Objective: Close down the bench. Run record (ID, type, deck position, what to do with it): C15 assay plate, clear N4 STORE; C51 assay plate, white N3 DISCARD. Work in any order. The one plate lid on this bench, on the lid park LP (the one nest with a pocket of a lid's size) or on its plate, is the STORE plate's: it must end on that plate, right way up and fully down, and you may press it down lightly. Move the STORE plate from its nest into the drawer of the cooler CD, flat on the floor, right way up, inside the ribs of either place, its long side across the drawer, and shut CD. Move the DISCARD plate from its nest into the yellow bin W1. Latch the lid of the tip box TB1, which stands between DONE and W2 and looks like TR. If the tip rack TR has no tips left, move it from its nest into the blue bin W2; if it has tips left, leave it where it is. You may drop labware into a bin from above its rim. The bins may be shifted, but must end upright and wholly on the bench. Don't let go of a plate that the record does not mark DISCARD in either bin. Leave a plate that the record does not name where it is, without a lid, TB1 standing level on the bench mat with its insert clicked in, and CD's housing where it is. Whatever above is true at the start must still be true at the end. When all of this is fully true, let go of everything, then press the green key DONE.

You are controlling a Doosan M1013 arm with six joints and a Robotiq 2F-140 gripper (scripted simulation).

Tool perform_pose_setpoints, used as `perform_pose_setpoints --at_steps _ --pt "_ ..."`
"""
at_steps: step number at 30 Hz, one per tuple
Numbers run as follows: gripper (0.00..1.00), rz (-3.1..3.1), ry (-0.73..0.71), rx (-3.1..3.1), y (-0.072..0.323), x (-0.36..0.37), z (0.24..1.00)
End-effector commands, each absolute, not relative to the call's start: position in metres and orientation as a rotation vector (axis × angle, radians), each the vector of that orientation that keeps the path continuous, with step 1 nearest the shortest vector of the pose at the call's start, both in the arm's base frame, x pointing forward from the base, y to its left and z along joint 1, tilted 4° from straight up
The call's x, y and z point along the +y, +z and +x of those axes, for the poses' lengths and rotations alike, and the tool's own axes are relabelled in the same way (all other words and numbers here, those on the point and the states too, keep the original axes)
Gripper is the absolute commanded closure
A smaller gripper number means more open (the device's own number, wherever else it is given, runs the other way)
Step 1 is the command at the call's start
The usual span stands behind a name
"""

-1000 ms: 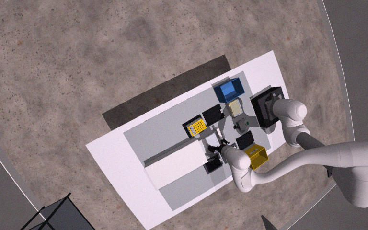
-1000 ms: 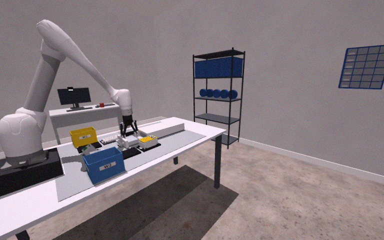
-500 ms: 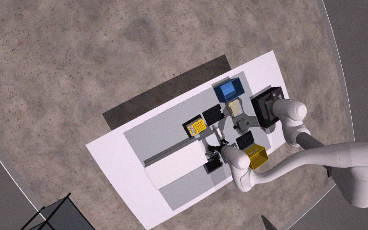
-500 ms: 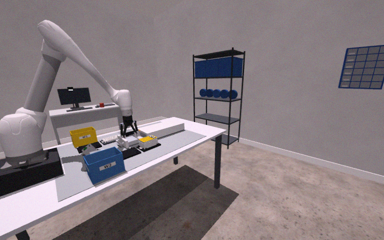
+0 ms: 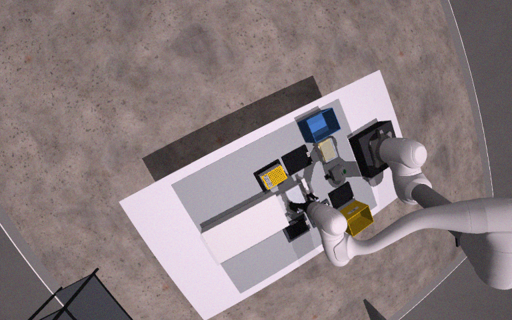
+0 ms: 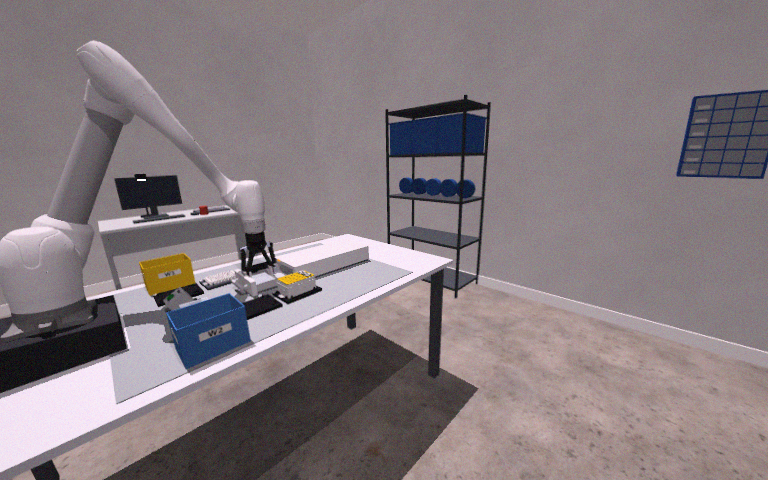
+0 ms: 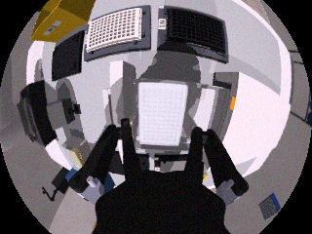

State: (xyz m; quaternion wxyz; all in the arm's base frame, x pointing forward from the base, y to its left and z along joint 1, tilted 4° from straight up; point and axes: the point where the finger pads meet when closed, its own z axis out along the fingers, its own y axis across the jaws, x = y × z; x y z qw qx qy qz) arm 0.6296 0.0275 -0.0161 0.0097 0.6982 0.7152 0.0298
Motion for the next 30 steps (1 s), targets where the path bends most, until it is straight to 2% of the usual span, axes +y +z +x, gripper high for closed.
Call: perform_pose_setpoints --at_steps 1,30 --pt "1.0 2.18 0.093 2.233 -0.0172 0.0275 0.6296" --pt "1.0 2.18 0.093 2.233 -0.0194 0.0276 0.6321"
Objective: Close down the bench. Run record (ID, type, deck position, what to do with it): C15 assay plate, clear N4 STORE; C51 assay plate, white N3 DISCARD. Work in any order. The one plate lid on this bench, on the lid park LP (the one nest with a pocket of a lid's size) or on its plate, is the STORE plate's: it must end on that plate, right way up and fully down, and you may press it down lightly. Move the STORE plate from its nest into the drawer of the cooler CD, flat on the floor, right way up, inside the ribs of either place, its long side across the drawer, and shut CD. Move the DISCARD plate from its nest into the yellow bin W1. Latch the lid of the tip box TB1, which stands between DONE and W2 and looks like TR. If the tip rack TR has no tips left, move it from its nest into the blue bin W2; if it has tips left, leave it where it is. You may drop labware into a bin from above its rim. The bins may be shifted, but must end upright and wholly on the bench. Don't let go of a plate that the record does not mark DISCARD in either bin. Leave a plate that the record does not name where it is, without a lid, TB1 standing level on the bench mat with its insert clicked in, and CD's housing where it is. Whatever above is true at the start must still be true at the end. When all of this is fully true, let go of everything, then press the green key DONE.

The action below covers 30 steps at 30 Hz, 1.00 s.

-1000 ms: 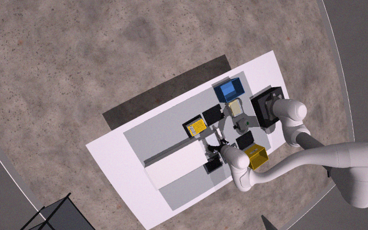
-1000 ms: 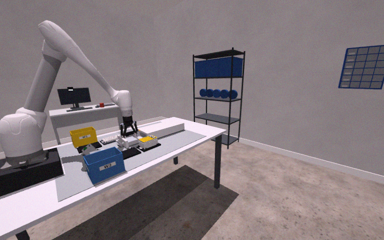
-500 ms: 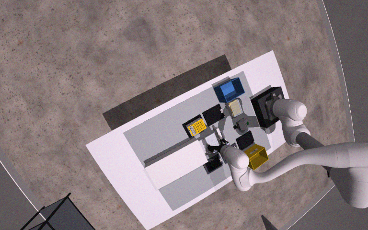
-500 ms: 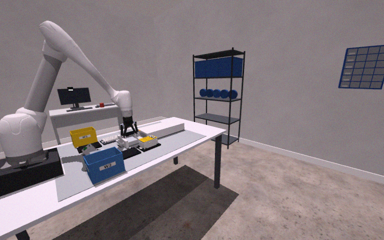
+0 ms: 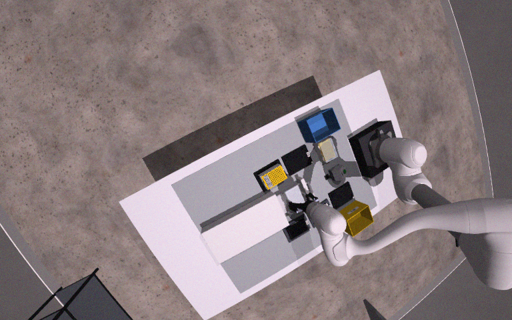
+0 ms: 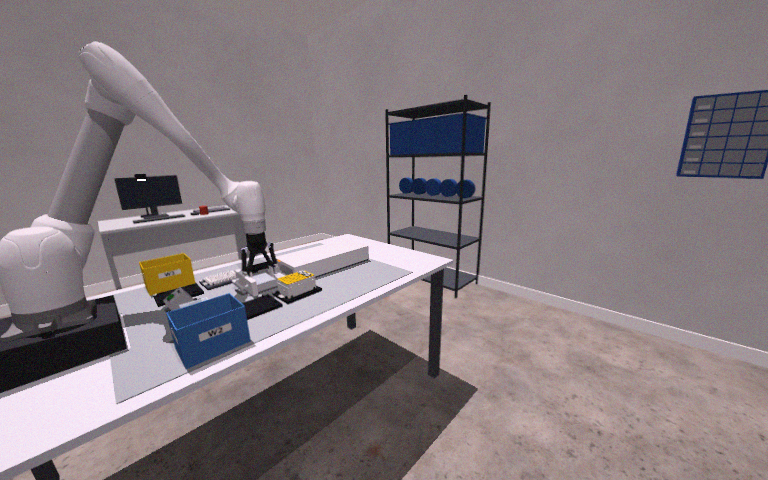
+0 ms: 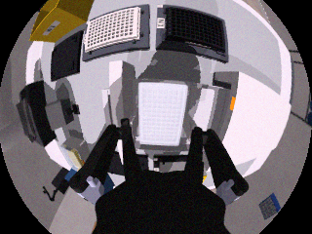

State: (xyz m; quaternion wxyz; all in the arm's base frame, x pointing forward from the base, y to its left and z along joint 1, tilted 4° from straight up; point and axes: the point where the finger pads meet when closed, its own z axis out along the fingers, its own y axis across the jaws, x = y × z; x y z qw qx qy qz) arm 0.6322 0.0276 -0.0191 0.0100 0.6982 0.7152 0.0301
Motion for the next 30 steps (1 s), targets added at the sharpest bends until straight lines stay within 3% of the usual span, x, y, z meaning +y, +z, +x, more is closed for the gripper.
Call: perform_pose_setpoints --at_steps 1,30 --pt "1.0 2.18 0.093 2.233 -0.0194 0.0276 0.6323" --pt "1.0 2.18 0.093 2.233 -0.0192 0.0277 0.6357"
